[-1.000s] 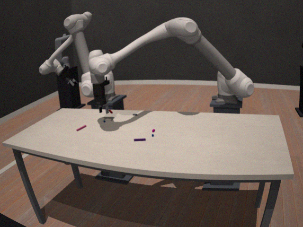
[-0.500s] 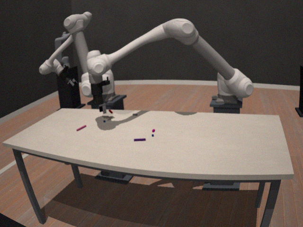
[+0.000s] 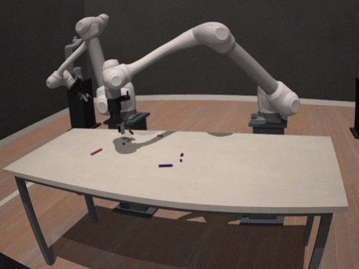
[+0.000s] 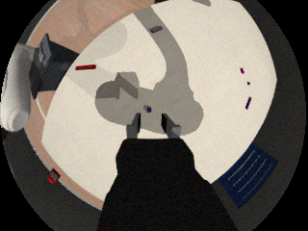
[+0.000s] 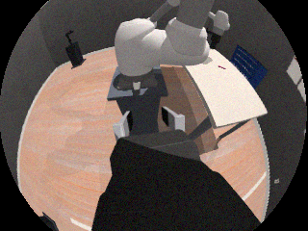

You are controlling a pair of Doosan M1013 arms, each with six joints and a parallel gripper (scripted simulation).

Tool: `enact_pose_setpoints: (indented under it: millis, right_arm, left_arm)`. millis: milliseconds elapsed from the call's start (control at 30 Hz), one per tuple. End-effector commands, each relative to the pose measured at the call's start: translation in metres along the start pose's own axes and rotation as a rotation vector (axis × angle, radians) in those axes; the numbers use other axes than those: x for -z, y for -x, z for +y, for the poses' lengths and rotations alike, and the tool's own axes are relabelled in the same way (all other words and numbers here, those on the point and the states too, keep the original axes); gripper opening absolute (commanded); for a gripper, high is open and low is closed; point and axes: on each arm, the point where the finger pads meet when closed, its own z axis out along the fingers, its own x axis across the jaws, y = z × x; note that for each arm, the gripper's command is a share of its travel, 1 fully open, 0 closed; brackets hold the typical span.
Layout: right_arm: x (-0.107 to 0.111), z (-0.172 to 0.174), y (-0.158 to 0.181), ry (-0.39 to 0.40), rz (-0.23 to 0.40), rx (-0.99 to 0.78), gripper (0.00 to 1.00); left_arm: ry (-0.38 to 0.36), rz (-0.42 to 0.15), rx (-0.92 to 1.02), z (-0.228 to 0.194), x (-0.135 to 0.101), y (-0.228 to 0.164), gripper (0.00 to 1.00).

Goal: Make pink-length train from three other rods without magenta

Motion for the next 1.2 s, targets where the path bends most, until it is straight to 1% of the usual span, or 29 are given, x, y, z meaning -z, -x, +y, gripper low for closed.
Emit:
enact_pose_setpoints:
  millis: [0, 800, 1167]
  right_arm:
    - [-0.001, -0.003, -0.001, -0.005, 0.013, 0.003, 1.00]
    - [-0.001, -0.003, -0.001, -0.005, 0.013, 0.003, 1.00]
    - [-0.001, -0.003, -0.001, -0.005, 0.013, 0.003, 1.00]
  left_arm:
    - [0.005, -0.002, -0.010, 0.003, 0.004, 0.003, 0.54]
    - [0.008, -0.003, -0.010, 0.004, 0.001, 0.003, 0.54]
    - [0.001, -0.001, -0.010, 0.001, -0.016, 0.002, 0.54]
